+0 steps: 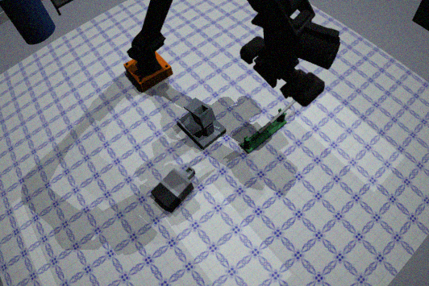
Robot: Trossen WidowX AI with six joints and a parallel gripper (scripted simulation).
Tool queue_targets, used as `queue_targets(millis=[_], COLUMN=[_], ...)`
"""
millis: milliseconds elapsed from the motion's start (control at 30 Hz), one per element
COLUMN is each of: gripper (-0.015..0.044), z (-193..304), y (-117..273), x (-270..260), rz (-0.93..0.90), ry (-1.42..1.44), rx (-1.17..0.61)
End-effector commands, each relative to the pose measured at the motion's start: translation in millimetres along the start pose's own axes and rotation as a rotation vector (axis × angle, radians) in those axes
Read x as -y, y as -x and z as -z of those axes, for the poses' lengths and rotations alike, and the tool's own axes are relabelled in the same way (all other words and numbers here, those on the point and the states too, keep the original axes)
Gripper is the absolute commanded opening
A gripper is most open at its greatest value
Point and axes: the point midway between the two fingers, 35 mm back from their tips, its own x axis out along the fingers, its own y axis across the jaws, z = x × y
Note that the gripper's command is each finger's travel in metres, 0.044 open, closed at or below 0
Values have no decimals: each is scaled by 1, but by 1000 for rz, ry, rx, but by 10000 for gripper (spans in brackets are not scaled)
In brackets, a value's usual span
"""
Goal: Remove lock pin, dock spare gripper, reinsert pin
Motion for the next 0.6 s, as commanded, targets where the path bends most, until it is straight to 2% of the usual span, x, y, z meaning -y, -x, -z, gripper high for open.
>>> queue_targets(millis=[0, 233, 567], gripper=[180, 180, 180], z=[0, 7, 9], y=[-12, -68, -81], x=[-1, -3, -2], rz=[-11, -11, -11], ry=[13, 13, 13], rx=[-4, -3, -3])
